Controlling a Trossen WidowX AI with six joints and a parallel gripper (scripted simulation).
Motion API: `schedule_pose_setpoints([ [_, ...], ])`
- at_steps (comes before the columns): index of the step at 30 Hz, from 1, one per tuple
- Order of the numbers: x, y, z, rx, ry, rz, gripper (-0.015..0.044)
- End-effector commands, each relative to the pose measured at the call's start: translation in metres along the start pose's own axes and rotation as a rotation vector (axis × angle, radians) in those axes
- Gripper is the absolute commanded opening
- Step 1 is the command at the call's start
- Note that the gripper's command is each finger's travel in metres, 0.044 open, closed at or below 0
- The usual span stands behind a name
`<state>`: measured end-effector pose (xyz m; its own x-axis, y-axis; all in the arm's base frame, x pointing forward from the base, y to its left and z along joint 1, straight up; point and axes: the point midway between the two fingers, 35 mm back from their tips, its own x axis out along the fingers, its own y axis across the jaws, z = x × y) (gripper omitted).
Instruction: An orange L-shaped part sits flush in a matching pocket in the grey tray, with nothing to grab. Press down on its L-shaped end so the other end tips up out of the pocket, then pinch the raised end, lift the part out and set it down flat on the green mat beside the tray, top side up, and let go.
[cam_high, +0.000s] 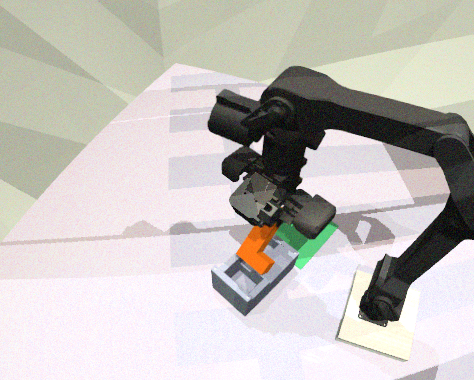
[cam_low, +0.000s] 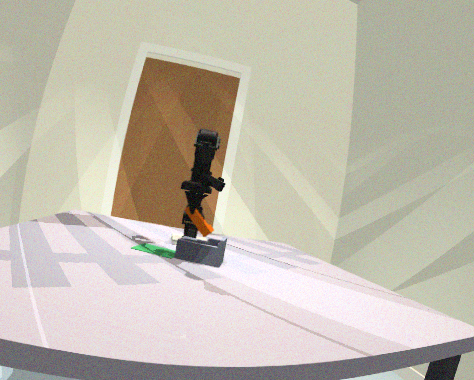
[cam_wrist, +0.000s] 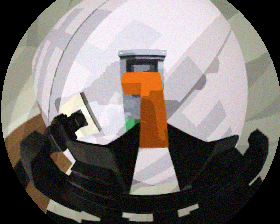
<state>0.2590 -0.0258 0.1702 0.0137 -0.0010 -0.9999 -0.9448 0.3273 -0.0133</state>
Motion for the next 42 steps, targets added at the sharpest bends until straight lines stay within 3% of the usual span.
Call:
schedule_pose_setpoints([
  [1,-0.001,0.002,-0.017,-0.002,-0.003,-0.008,0.0000],
  [31,0.000,0.013,-0.128,-0.002,0.007,-0.006,0.0000],
  [42,0.005,0.014,-0.133,-0.002,0.007,-0.006,0.0000],
])
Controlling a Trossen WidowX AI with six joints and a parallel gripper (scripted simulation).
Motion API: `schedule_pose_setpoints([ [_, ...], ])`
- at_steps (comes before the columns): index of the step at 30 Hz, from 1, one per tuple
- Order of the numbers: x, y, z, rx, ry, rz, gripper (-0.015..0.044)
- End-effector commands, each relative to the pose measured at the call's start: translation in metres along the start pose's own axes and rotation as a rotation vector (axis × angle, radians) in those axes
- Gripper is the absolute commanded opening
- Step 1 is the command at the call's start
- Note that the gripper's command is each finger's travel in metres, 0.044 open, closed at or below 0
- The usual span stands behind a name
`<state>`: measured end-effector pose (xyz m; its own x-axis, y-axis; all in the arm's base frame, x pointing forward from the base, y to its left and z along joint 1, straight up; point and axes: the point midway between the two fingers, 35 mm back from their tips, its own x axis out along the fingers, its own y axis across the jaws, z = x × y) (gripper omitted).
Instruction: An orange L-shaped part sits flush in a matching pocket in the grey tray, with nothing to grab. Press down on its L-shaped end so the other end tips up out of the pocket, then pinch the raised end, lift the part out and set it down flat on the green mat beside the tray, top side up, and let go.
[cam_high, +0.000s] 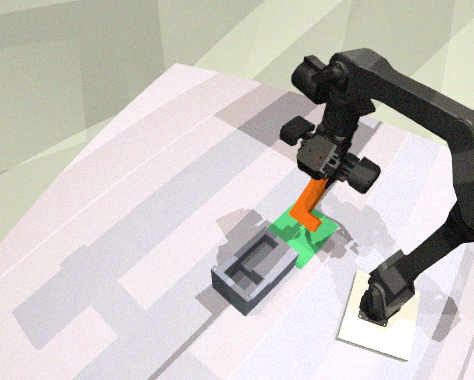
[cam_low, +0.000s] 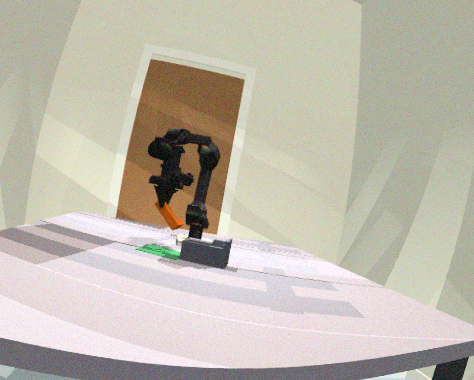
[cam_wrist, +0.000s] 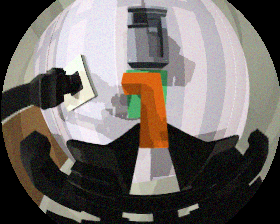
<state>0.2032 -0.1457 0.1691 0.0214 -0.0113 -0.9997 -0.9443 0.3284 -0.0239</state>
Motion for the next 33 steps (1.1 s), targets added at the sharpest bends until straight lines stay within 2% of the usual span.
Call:
schedule_pose_setpoints([
  [1,0.006,0.001,-0.002,-0.003,0.000,0.004,0.0000],
  [33,0.055,0.001,-0.002,-0.003,0.000,0.004,0.0000],
])
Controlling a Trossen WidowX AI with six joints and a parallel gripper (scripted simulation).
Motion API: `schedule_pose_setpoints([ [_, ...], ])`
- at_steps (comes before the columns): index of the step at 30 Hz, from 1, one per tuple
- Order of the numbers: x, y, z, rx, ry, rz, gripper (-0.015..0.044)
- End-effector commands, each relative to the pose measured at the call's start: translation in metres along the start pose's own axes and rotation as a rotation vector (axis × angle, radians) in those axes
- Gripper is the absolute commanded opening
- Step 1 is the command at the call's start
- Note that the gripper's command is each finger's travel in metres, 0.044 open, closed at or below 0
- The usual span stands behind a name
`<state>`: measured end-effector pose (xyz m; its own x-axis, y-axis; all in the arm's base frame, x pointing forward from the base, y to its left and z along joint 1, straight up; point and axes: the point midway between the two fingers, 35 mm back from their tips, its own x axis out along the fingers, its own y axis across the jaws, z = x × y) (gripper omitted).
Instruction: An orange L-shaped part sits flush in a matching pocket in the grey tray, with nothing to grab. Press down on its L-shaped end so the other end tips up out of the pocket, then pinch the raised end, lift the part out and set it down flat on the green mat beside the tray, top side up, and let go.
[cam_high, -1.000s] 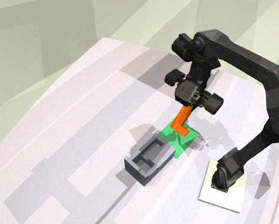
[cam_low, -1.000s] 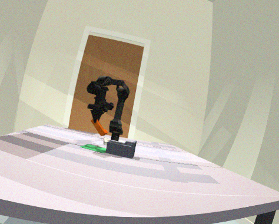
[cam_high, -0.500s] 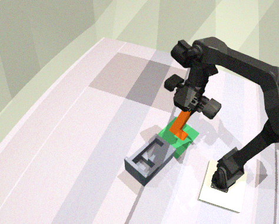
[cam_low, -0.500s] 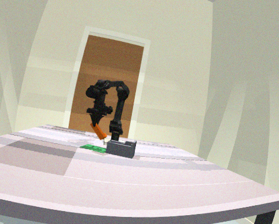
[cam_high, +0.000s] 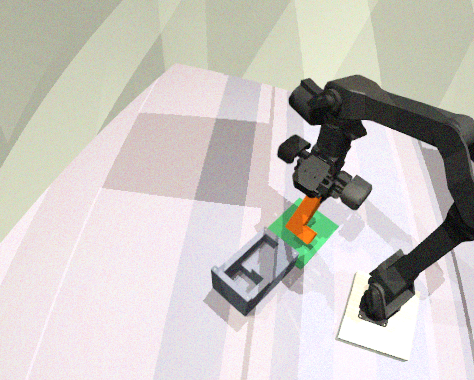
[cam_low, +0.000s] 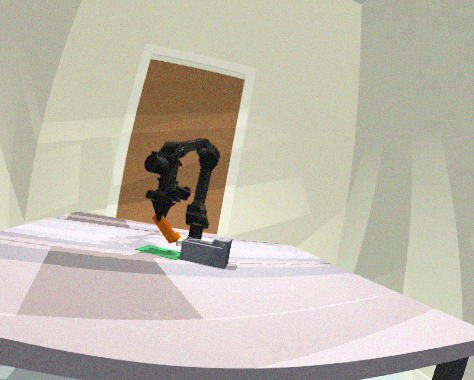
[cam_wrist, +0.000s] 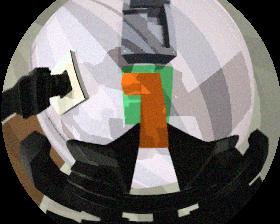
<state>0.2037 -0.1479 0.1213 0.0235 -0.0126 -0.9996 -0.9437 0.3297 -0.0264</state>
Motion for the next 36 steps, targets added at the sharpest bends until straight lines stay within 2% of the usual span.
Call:
schedule_pose_setpoints([
  [1,0.009,0.001,0.000,-0.005,0.000,0.007,0.0000],
  [17,0.033,0.001,0.000,-0.005,0.000,0.007,0.0000],
  [36,0.034,0.001,0.000,-0.005,0.000,0.007,0.0000],
])
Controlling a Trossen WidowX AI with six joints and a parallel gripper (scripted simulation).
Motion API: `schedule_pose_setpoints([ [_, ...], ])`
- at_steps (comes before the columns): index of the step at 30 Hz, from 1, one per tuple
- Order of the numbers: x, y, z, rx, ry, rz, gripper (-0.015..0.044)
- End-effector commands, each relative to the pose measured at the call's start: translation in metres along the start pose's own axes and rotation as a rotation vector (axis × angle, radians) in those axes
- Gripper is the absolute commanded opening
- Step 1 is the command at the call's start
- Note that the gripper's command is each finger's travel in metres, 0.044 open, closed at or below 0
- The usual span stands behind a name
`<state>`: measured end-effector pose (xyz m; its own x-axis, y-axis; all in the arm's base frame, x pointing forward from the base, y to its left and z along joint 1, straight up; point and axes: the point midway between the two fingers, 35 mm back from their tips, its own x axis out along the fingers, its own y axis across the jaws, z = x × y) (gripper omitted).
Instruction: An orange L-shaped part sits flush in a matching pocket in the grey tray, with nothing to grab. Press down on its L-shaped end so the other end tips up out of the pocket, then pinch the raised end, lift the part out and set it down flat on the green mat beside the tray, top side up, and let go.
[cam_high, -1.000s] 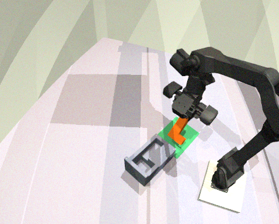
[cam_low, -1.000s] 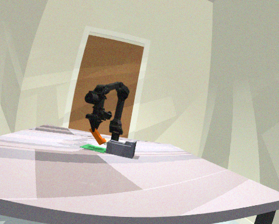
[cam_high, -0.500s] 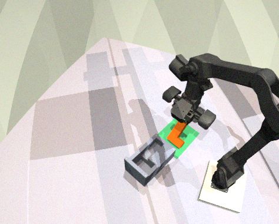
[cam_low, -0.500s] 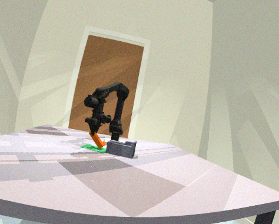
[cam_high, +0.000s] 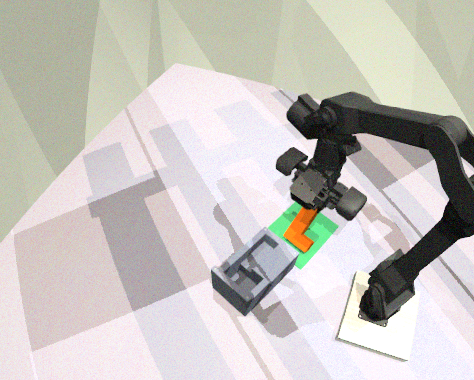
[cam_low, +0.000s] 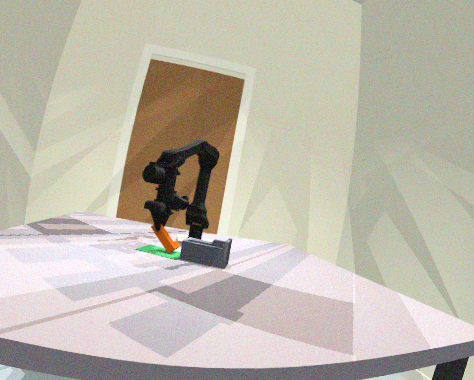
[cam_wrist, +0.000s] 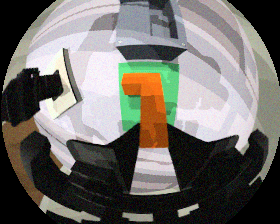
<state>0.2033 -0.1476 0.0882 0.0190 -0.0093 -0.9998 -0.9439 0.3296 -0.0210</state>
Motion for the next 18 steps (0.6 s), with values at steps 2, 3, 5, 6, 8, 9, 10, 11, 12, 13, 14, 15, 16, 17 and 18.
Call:
schedule_pose_setpoints([
  [2,0.001,0.000,0.000,-0.005,0.001,0.001,0.0000],
  [3,0.001,0.000,0.000,-0.005,0.001,0.001,0.0000],
  [5,0.001,0.000,0.000,-0.005,0.001,0.001,0.0000],
  [6,0.000,0.000,0.000,0.000,0.000,0.000,0.0000],
  [8,0.000,0.000,0.000,0.000,0.000,0.000,0.0053],
  [9,0.000,0.000,0.000,0.000,0.000,0.000,0.0079],
  [10,0.000,0.000,0.000,0.000,0.000,0.000,0.0105],
  [11,0.000,0.000,0.000,0.000,0.000,0.000,0.0131],
  [12,0.000,0.000,0.000,0.000,0.000,0.000,0.0157],
  [13,0.000,0.000,0.000,0.000,0.000,0.000,0.0184],
  [14,0.000,0.000,0.000,0.000,0.000,0.000,0.0210],
  [15,0.000,0.000,0.000,0.000,0.000,0.000,0.0236],
  [16,-0.002,0.000,0.000,0.000,0.000,0.000,0.0263],
  [17,-0.006,-0.001,0.000,0.000,0.000,0.000,0.0289],
  [18,-0.012,-0.002,-0.001,-0.001,0.000,0.000,0.0315],
])
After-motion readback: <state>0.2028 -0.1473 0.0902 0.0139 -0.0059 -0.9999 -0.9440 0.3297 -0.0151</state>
